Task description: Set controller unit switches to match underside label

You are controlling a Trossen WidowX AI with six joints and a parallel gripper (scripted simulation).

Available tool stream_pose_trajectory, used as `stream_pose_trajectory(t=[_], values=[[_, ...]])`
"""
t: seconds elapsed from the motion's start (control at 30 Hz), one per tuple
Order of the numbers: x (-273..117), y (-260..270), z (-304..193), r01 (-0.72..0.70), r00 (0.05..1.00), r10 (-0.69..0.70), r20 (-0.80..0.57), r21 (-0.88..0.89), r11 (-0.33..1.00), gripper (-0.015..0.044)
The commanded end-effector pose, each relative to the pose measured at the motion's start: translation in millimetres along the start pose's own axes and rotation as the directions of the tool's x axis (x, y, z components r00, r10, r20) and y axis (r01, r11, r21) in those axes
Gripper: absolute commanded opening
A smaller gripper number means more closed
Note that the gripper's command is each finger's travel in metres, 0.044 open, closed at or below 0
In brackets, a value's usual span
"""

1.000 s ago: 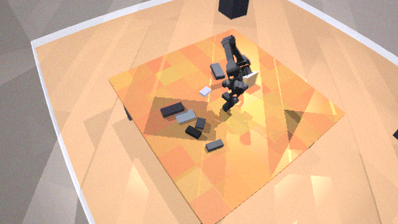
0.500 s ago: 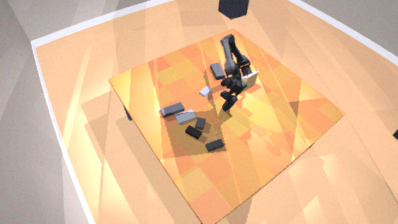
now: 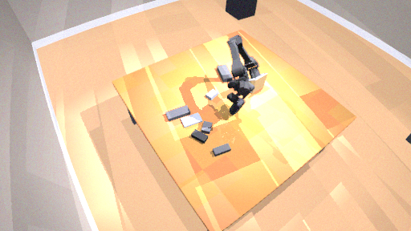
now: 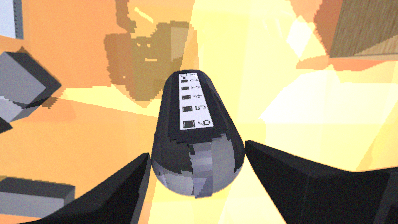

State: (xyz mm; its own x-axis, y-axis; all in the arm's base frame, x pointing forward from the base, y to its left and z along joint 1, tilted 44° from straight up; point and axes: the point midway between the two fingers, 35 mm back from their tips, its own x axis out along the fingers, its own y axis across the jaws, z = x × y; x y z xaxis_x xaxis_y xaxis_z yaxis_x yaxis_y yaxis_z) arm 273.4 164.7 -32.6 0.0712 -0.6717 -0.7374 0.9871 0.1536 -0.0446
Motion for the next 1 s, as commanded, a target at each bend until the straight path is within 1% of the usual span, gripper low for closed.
stream_pose_trajectory(t=[0.0, 0.97], values=[[1, 0, 7, 0.006, 1.000, -0.006, 0.011, 0.000, 1.000, 0.0336], [-1, 0, 33, 0.007, 1.000, -0.007, 0.013, -0.001, 1.000, 0.0335]])
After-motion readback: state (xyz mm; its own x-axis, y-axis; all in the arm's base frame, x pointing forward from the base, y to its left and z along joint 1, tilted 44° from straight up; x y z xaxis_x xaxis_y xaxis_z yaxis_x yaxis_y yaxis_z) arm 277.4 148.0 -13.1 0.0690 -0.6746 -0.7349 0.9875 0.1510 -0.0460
